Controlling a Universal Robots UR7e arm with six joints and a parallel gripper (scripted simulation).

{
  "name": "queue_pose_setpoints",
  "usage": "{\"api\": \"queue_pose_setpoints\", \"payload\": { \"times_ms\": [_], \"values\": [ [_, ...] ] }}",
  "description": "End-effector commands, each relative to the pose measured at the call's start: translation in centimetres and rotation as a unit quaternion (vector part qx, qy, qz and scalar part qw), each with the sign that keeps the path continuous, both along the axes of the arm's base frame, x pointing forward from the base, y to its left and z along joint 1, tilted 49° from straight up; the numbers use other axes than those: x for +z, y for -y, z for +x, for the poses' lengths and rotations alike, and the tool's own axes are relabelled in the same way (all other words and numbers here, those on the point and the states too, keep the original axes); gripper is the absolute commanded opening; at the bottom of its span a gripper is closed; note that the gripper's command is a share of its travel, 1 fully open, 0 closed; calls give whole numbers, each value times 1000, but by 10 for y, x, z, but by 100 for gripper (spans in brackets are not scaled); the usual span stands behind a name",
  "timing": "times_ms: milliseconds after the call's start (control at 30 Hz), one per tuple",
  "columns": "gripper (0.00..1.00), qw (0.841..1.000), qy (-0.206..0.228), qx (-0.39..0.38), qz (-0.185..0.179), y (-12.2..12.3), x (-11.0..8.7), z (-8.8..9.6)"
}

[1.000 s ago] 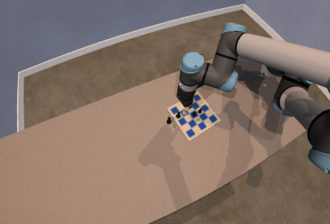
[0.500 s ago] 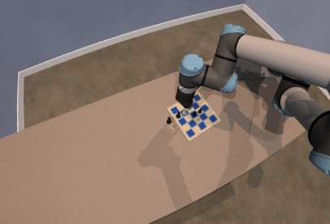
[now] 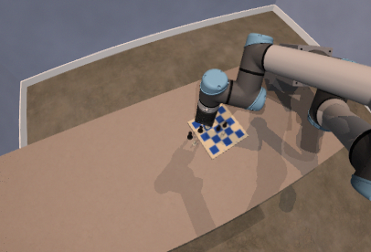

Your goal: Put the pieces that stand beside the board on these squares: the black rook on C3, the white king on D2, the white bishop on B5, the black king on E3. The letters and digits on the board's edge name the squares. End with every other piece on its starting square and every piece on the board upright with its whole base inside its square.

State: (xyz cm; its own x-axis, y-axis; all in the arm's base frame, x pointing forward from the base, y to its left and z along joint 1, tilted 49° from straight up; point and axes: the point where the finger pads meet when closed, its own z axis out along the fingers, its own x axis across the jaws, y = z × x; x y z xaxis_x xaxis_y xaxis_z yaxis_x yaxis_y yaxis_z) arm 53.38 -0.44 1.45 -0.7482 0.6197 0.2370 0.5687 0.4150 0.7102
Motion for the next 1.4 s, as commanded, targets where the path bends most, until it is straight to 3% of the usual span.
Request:
{"api": "queue_pose_setpoints", "payload": {
  "times_ms": [0, 200, 467, 533, 733, 900, 1033, 1367],
  "values": [
    [100, 997, 48, 51, -19, -1, 3, 7],
    [100, 975, 149, 150, -70, -6, 11, 23],
    [100, 919, 265, 264, -129, -15, 24, 42],
    [100, 919, 265, 264, -129, -15, 24, 42],
    [100, 874, 326, 323, -160, -21, 32, 52],
    [100, 846, 358, 354, -176, -25, 37, 57],
    [100, 832, 372, 368, -183, -27, 39, 60],
    [100, 826, 379, 374, -186, -28, 40, 61]
  ]
}}
